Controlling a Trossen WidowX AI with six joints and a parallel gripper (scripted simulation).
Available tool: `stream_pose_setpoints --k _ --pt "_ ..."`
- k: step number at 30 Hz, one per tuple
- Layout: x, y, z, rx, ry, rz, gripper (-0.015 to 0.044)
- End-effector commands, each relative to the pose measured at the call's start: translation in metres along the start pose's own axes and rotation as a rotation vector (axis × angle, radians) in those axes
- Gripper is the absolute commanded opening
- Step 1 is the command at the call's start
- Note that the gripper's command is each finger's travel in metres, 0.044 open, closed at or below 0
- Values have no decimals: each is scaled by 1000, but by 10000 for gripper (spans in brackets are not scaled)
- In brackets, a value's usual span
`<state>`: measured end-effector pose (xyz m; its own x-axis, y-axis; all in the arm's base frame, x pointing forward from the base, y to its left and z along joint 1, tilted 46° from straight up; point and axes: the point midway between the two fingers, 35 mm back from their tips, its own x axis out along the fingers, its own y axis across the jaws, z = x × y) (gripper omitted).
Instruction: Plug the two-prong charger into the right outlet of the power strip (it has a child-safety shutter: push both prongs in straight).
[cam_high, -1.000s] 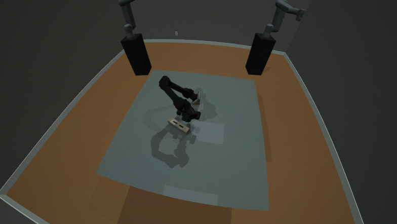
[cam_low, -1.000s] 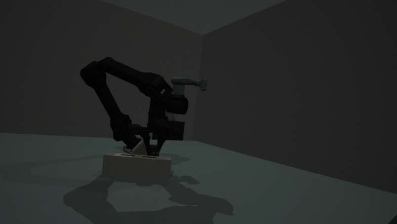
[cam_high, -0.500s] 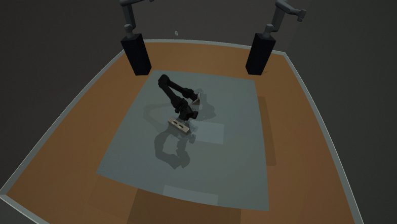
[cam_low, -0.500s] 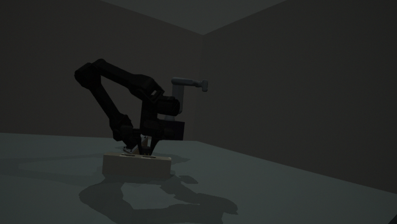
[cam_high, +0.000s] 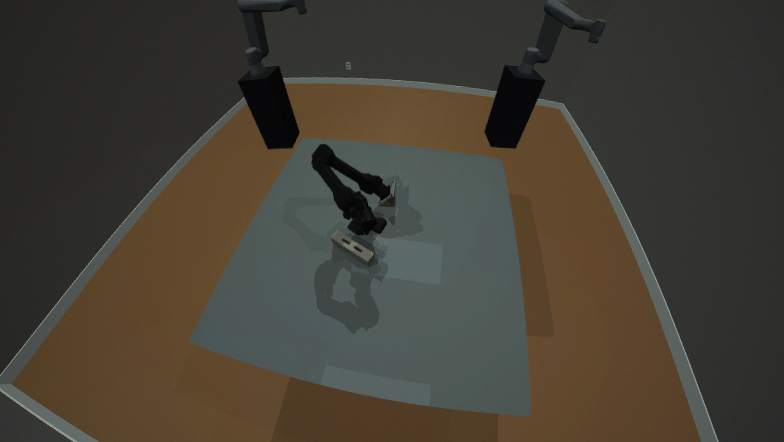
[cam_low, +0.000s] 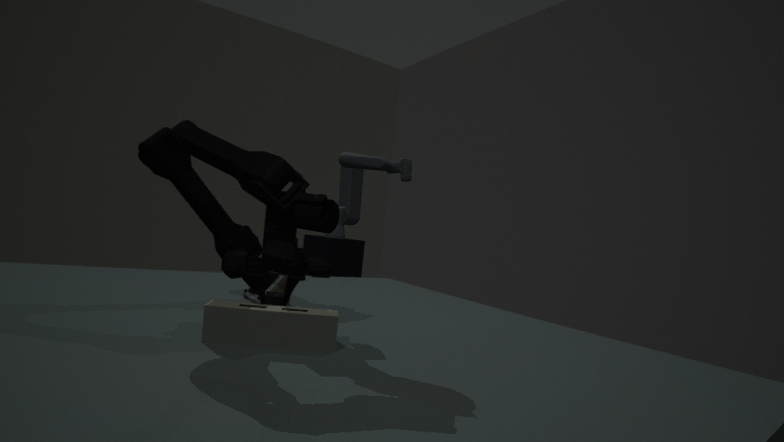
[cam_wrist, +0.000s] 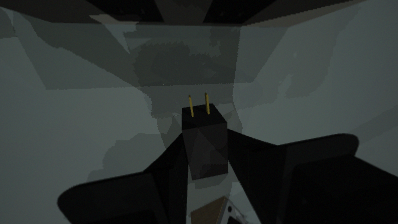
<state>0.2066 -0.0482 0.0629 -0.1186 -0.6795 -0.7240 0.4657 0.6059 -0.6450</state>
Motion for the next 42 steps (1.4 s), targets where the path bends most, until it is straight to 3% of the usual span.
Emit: stream_pose_setpoints --k 1,42 --pt "4 -8 -4 38 -4 -3 0" --pt "6 -26 40 100 -6 -3 0"
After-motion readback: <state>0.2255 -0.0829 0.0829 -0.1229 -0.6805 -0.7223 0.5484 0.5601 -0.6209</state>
